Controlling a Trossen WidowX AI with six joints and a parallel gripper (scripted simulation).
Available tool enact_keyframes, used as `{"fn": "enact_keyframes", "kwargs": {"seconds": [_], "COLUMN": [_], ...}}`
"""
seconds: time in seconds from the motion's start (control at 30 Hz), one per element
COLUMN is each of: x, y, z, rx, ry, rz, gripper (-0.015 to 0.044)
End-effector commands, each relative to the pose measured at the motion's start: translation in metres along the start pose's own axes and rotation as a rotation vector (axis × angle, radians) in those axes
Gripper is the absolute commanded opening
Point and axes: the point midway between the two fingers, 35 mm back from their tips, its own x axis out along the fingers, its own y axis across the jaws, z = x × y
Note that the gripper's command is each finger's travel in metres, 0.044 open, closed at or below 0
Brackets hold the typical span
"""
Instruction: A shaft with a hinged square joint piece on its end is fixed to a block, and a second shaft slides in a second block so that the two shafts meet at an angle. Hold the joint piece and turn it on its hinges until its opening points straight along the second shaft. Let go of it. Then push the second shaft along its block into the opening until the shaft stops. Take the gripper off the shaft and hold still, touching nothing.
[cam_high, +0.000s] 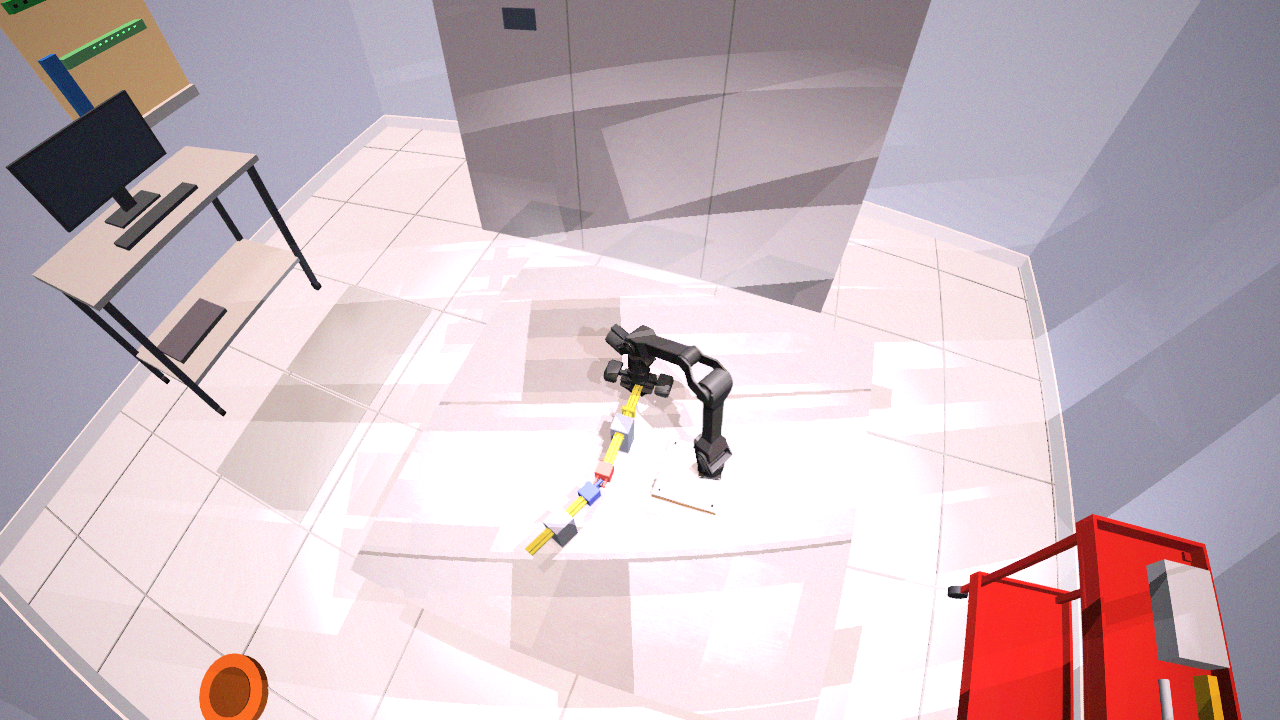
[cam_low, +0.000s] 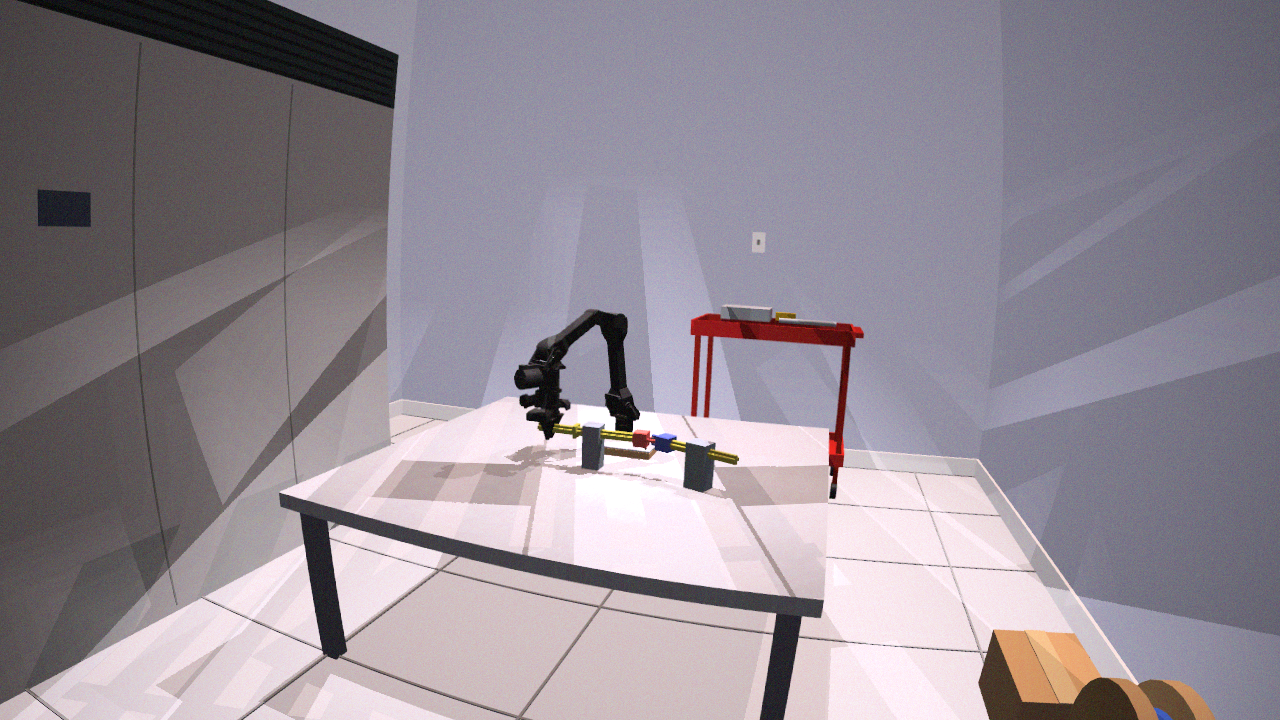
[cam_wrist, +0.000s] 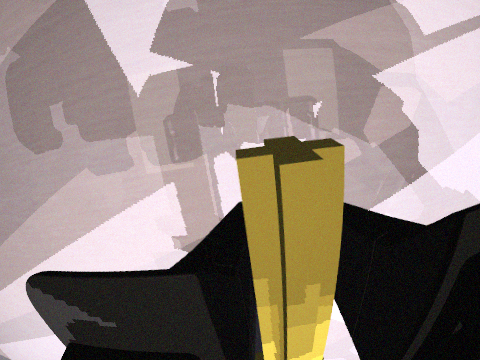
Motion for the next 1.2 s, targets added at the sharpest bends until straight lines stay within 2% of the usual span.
{"fn": "enact_keyframes", "kwargs": {"seconds": [0.0, 0.4, 0.8, 0.9, 1.07, 1.17], "x": [0.000, 0.000, 0.000, 0.000, 0.000, 0.000], "y": [0.000, 0.000, 0.000, 0.000, 0.000, 0.000], "z": [-0.007, -0.024, -0.021, -0.021, -0.021, -0.021], "rx": [0.003, 0.003, 0.002, 0.002, 0.002, 0.002], "ry": [-0.001, 0.000, 0.000, 0.000, 0.000, 0.000], "rz": [0.004, 0.004, 0.001, 0.001, 0.001, 0.001], "gripper": [0.0000, 0.0000, 0.0000, 0.0067, 0.0067, 0.0146]}}
